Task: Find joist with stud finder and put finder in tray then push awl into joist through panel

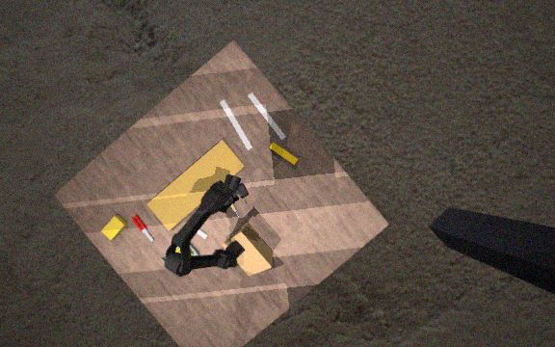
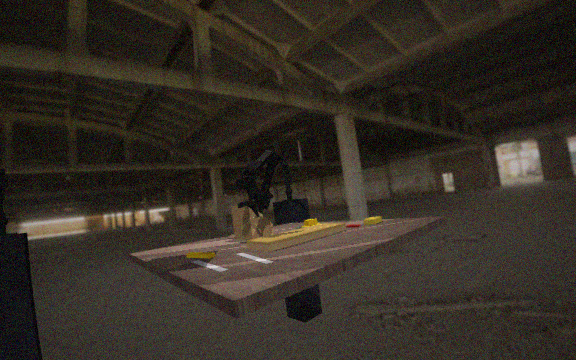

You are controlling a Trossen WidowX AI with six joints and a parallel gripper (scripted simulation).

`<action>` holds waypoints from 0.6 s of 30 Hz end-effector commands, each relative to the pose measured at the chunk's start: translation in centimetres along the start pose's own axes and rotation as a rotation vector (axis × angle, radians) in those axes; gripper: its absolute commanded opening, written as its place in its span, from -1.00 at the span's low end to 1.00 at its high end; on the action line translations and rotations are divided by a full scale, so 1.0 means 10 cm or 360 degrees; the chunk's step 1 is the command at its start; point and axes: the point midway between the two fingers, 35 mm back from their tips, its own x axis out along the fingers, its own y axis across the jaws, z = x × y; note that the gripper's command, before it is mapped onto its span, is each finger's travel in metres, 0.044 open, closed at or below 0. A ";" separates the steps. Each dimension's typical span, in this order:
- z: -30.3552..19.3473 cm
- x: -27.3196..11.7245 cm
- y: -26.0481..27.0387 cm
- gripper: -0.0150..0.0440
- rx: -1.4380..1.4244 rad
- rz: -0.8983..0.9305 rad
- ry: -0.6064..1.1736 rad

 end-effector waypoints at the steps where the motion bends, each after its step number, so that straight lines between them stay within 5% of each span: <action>1: -0.13 -0.07 0.01 -0.49 -0.0043 0.0118 -0.0117; 18: -0.50 -0.31 0.08 -0.49 -0.0223 0.0395 -0.0678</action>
